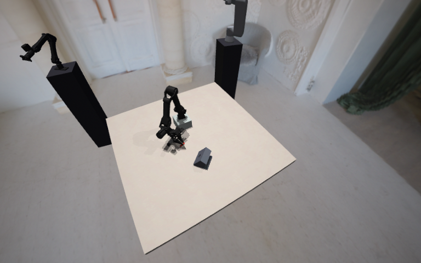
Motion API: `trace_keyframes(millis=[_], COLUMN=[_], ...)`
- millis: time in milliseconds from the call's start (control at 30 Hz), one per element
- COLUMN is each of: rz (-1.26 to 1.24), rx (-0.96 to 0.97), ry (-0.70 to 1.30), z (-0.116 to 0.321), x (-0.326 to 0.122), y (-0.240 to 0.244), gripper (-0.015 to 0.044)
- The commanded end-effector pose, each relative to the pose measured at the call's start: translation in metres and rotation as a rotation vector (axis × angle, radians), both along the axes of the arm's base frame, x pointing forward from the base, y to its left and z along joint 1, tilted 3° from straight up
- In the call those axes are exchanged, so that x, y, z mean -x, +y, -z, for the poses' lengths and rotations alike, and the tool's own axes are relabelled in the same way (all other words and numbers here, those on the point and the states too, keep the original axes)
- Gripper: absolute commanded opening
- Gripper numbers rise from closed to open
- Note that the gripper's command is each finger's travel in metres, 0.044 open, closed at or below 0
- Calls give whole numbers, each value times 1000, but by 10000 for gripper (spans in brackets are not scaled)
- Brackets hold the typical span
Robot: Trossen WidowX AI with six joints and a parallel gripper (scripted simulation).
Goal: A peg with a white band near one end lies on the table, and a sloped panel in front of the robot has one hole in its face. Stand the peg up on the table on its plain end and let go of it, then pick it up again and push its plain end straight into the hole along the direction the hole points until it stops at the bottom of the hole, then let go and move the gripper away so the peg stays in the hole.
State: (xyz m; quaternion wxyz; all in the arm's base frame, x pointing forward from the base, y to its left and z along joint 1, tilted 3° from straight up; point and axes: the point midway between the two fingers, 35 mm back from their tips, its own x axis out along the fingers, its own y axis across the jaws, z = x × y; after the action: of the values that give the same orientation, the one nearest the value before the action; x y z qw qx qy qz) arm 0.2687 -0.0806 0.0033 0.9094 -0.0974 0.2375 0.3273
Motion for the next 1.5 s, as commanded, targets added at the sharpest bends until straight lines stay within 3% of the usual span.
trace_keyframes(millis=[0, 1100, 1467], rz=[-2, -9, -7], rx=[-27, -211, -186], ry=[-33, -251, -222], z=[0, 3, 2], x=[3, 20, 22], y=[-2, -15, -17], gripper=[49, 49, 49])
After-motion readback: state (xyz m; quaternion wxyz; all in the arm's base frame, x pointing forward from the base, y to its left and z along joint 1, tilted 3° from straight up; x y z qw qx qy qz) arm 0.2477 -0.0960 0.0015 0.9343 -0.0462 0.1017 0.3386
